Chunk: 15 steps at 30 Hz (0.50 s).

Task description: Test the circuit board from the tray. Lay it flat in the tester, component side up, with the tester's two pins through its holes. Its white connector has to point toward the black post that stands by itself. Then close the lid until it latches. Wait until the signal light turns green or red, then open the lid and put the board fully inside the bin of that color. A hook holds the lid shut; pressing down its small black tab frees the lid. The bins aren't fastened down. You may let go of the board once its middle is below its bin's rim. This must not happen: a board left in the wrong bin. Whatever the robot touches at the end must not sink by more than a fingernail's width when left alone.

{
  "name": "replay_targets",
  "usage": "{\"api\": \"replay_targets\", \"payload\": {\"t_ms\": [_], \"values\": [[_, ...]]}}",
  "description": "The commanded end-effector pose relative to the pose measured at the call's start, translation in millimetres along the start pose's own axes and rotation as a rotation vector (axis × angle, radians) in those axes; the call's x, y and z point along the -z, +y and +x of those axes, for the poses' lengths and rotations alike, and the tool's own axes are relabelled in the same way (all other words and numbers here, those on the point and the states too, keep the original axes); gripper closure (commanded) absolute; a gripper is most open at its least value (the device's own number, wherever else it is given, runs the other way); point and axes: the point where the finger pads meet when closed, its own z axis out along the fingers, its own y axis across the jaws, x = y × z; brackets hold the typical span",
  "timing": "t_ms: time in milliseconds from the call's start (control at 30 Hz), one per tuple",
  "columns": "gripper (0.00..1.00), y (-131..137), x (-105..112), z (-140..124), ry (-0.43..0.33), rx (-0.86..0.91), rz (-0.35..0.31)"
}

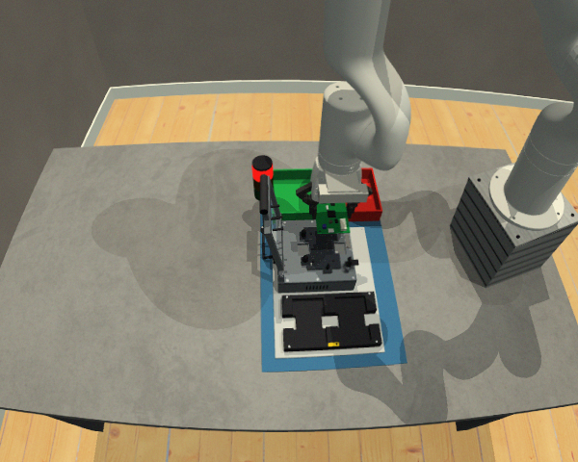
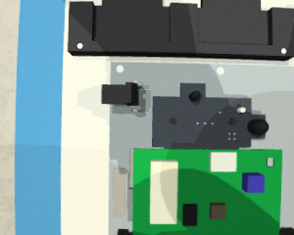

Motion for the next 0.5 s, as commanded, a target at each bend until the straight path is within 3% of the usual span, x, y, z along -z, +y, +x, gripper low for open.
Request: {"api": "replay_targets", "payload": {"t_ms": [0, 233, 467], "values": [[0.21, -2.3, -1.5, -6.0, -0.001, 0.0, -0.003], [0.21, -17.7, -10.6, -35.5, -0.001, 0.0, -0.003], [0.21, -43.5, -25.8, -84.9, -0.001, 0.0, -0.003]]}}
